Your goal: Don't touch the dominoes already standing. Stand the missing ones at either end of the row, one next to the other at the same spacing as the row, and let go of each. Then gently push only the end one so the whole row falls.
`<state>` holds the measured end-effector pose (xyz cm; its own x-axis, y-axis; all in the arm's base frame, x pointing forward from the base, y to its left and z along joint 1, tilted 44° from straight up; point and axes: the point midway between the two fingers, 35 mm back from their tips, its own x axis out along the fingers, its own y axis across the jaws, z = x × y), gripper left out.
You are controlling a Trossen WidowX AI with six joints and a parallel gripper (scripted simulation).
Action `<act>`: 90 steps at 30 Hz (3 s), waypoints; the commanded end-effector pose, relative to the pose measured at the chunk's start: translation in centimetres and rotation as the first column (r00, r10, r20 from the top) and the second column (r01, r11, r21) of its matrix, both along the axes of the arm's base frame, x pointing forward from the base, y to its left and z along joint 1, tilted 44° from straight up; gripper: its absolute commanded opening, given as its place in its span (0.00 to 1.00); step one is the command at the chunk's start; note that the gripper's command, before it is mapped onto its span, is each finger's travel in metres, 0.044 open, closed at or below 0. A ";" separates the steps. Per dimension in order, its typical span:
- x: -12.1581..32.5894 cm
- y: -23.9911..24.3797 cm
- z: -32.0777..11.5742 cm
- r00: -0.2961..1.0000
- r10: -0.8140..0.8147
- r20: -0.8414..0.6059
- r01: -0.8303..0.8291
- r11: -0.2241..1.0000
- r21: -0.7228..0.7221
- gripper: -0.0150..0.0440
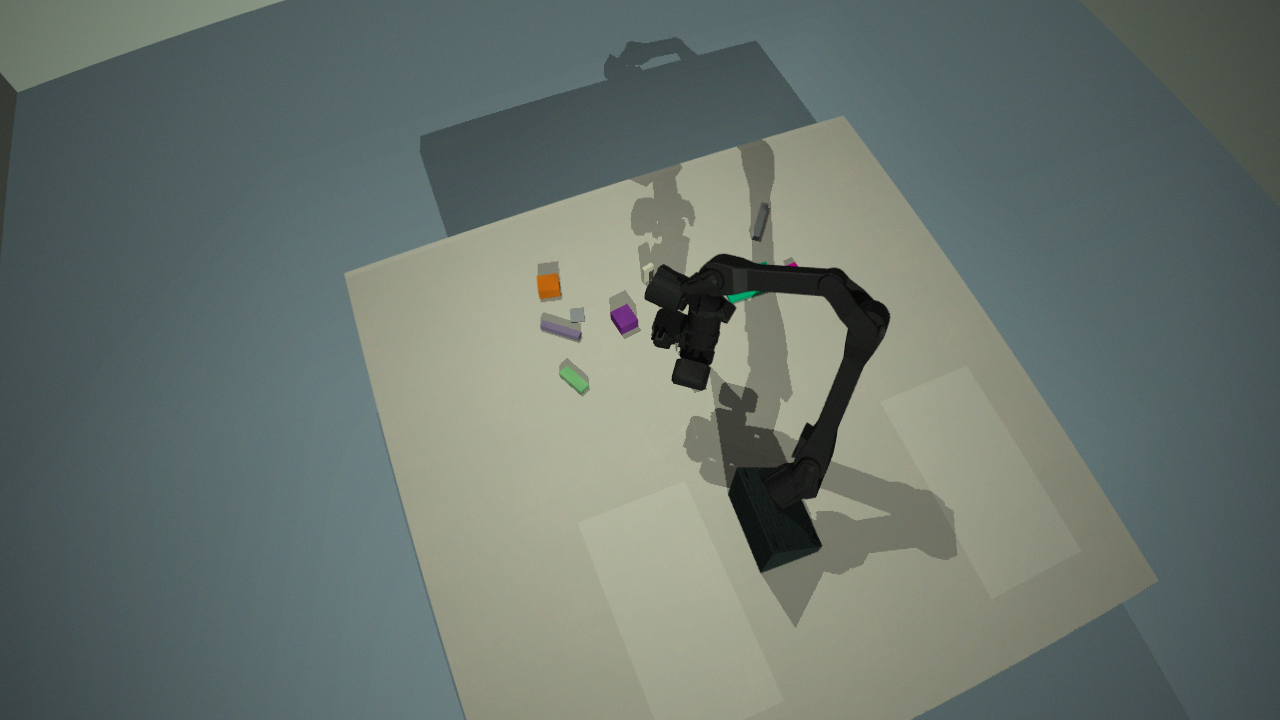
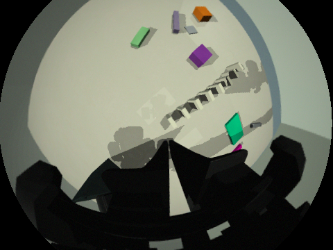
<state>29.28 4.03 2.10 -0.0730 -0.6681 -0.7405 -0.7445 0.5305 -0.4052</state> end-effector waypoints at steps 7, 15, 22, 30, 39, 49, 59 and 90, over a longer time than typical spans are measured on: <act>-2.1 -1.8 -1.7 0.847 0.391 -0.359 -0.381 0.919 0.104 0.25; -2.1 -1.8 -1.7 0.847 0.391 -0.359 -0.381 0.919 0.104 0.25; -2.1 -1.8 -1.7 0.847 0.391 -0.359 -0.381 0.919 0.104 0.25; -2.1 -1.8 -1.7 0.847 0.391 -0.359 -0.381 0.919 0.104 0.25; -2.1 -1.8 -1.7 0.847 0.391 -0.359 -0.381 0.919 0.104 0.25; -2.1 -1.8 -1.7 0.847 0.391 -0.359 -0.381 0.919 0.104 0.25; -2.0 -3.4 -3.6 0.847 0.393 -0.358 -0.381 0.918 0.105 0.25; 0.4 -7.8 -7.3 0.848 0.390 -0.358 -0.381 0.919 0.099 0.25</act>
<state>28.96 -3.55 -5.30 -0.0799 -0.6777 -0.7309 -0.9826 0.1770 -0.0567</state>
